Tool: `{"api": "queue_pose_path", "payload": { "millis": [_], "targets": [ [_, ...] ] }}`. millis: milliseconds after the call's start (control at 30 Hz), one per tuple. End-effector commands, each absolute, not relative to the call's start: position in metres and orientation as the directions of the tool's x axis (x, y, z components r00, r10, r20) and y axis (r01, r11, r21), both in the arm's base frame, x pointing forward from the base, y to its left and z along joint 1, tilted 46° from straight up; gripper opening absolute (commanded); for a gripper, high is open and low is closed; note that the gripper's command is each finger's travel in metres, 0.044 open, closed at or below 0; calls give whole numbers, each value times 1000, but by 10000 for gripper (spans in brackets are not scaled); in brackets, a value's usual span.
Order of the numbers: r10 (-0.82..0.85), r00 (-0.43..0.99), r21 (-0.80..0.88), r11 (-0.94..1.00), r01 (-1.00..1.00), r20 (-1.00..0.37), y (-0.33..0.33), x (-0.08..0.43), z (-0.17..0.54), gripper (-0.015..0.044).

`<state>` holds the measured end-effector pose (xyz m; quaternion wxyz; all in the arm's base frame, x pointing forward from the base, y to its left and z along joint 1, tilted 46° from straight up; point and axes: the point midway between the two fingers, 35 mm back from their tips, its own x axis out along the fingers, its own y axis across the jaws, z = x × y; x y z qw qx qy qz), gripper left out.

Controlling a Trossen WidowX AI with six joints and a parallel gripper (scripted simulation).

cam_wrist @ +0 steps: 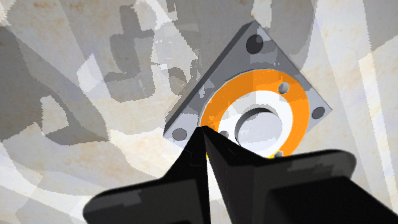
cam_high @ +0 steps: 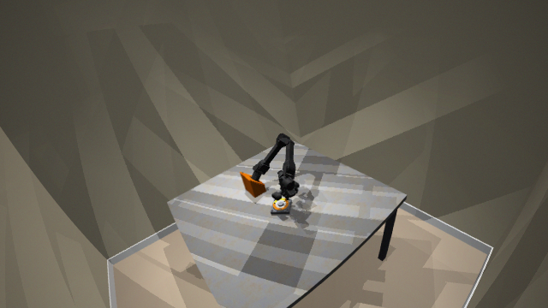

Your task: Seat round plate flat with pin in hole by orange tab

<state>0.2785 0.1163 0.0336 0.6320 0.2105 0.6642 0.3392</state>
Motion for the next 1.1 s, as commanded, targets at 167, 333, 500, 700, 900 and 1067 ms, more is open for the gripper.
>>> {"api": "queue_pose_path", "payload": {
  "millis": [167,333,500,700,900,1067],
  "targets": [
    [711,-115,720,679,-142,-693,115,265,34,0],
    [711,-115,720,679,-142,-693,114,260,33,0],
    [711,-115,720,679,-142,-693,112,254,33,0],
    [711,-115,720,679,-142,-693,110,249,32,0],
    [711,-115,720,679,-142,-694,108,246,31,0],
    [711,-116,720,679,-141,-694,106,243,29,0]
  ]
}}
